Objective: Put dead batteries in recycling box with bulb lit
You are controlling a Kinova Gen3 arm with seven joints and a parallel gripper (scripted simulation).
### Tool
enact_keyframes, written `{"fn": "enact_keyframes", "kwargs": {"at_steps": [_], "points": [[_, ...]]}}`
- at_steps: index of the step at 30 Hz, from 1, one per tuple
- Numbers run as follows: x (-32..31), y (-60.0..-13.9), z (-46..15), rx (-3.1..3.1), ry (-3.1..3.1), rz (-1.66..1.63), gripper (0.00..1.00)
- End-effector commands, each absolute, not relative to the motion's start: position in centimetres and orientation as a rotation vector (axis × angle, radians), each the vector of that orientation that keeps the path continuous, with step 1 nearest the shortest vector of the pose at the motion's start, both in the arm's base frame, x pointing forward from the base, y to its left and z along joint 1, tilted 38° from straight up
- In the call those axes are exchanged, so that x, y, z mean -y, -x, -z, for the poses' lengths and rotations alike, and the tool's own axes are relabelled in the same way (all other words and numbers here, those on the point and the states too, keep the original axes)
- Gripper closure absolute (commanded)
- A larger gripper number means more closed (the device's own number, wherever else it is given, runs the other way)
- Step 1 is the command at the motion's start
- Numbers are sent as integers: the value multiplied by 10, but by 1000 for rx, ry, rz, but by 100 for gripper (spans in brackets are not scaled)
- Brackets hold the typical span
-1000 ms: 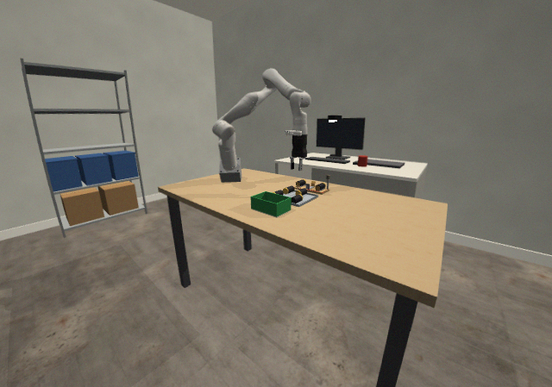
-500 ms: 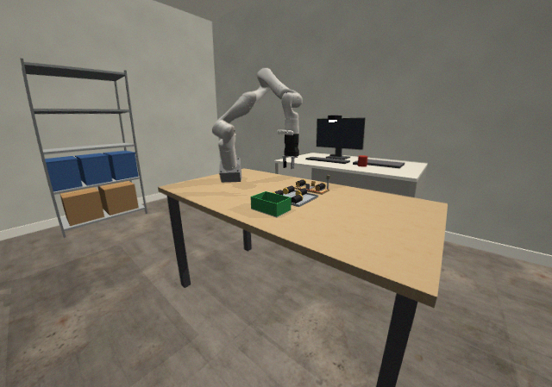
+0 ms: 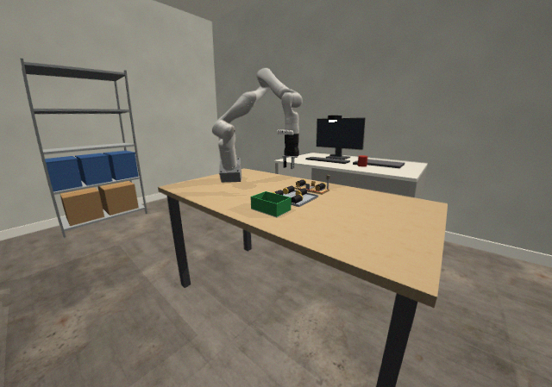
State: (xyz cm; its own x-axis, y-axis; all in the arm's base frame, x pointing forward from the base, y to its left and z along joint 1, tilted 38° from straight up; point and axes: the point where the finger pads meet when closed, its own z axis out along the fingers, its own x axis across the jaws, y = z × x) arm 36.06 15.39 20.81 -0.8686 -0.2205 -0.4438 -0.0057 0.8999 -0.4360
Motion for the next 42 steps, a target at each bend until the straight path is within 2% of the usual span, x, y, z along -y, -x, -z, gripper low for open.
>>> {"fn": "enact_keyframes", "kwargs": {"at_steps": [1,9,25,42], "points": [[-154,-361,-208,-2566,164,586,10],[-152,-364,-203,-2566,164,586,10],[-123,-402,-143,-2566,164,586,10],[-122,-403,-141,-2566,164,586,10]]}}
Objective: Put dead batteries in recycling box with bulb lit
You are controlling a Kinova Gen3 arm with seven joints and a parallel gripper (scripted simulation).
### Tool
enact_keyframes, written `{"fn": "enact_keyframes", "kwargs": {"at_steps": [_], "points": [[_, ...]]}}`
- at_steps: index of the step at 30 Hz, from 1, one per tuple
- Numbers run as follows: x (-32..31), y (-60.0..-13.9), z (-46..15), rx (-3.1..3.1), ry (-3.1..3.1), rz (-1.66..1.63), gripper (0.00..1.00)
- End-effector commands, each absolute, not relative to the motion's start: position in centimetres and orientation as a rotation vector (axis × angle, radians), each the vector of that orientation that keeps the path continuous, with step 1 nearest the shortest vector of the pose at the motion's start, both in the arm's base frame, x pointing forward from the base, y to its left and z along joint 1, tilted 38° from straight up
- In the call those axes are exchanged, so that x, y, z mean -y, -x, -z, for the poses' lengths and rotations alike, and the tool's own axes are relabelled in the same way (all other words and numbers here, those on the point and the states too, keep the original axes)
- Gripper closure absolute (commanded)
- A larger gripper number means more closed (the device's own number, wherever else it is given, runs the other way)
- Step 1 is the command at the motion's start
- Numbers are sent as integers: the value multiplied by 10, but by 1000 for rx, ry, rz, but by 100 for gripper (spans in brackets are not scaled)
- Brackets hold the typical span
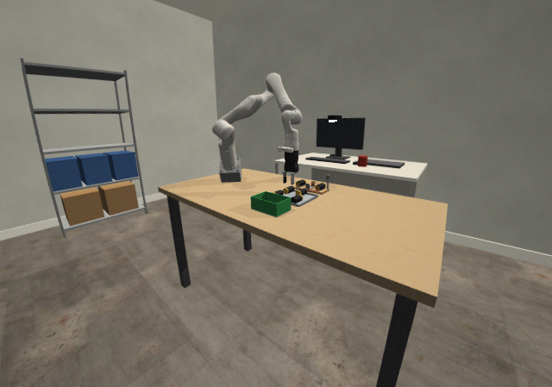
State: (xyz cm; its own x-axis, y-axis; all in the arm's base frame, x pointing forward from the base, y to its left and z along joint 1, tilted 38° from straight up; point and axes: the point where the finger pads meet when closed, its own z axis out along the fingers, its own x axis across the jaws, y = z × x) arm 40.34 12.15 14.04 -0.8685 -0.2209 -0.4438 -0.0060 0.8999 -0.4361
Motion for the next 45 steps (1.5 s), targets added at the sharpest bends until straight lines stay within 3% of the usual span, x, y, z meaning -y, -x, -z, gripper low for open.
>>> {"fn": "enact_keyframes", "kwargs": {"at_steps": [1,45], "points": [[-122,-403,-141,-2566,164,586,10],[-108,-422,-111,-2566,164,586,10]]}}
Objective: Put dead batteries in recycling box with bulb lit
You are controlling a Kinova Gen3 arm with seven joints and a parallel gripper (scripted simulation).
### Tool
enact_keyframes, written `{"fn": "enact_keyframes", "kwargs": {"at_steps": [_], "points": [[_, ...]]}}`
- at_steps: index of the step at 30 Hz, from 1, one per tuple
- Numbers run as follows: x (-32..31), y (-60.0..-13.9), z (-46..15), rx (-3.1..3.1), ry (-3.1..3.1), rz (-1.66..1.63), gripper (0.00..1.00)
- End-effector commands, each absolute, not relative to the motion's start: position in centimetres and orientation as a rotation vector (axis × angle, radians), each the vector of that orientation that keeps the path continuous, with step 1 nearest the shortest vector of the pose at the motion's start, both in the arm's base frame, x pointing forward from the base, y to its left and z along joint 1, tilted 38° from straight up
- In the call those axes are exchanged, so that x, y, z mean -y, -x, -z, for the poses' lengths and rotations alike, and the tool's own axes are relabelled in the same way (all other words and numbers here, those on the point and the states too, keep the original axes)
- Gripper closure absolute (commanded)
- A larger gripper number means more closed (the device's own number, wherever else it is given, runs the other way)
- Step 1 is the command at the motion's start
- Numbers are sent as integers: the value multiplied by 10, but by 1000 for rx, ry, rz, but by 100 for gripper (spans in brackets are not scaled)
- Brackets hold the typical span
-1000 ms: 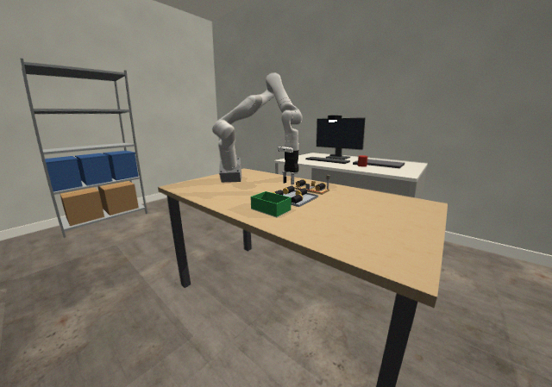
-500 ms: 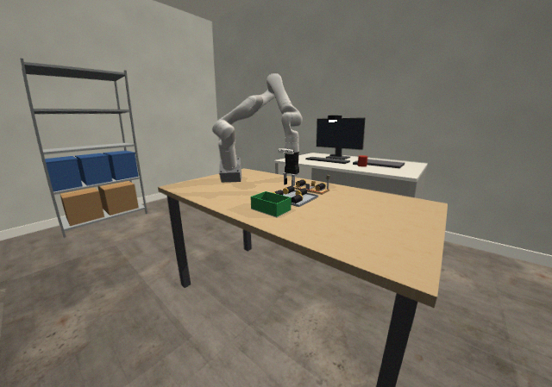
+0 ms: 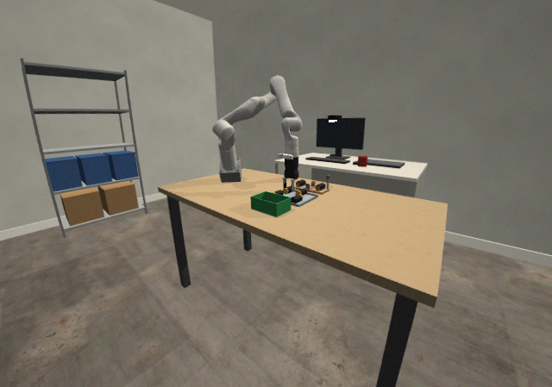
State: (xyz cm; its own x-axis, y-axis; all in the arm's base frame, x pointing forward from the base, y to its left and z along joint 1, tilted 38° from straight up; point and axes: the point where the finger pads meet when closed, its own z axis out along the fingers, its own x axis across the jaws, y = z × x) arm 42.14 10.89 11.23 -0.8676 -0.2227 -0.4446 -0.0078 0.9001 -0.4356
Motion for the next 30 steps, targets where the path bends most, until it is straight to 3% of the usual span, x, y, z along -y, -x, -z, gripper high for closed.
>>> {"fn": "enact_keyframes", "kwargs": {"at_steps": [1,15,16,30], "points": [[-107,-423,-110,-2566,164,586,10],[-105,-426,-106,-2566,164,586,10],[-105,-426,-106,-2566,164,586,43],[-105,-426,-106,-2566,164,586,43]]}}
